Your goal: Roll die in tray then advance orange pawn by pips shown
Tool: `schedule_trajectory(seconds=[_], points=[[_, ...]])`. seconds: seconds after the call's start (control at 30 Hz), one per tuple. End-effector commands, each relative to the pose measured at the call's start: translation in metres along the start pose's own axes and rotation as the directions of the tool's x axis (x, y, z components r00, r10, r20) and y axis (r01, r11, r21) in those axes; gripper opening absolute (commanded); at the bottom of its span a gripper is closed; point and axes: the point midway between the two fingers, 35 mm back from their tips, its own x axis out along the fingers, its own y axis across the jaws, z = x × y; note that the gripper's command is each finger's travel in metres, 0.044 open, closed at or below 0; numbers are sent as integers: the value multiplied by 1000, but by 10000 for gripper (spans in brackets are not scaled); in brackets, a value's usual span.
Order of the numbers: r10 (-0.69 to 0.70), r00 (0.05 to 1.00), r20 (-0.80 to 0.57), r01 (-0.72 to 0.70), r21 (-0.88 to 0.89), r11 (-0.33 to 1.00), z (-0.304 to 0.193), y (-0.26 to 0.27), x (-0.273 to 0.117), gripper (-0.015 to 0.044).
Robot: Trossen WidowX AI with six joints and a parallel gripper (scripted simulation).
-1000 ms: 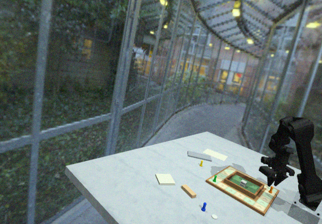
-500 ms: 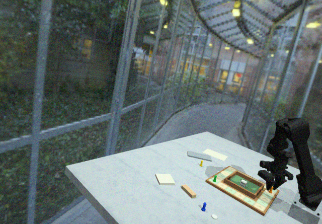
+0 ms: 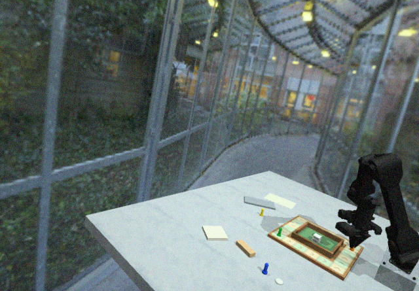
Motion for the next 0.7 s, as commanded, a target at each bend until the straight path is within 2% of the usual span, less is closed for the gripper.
schedule_trajectory(seconds=[0.0,0.67], points=[[3,1000,-1,-3,6,1000,0,0,-2,0],[-2,1000,-1,2,8,1000,0,3,-123,0]])
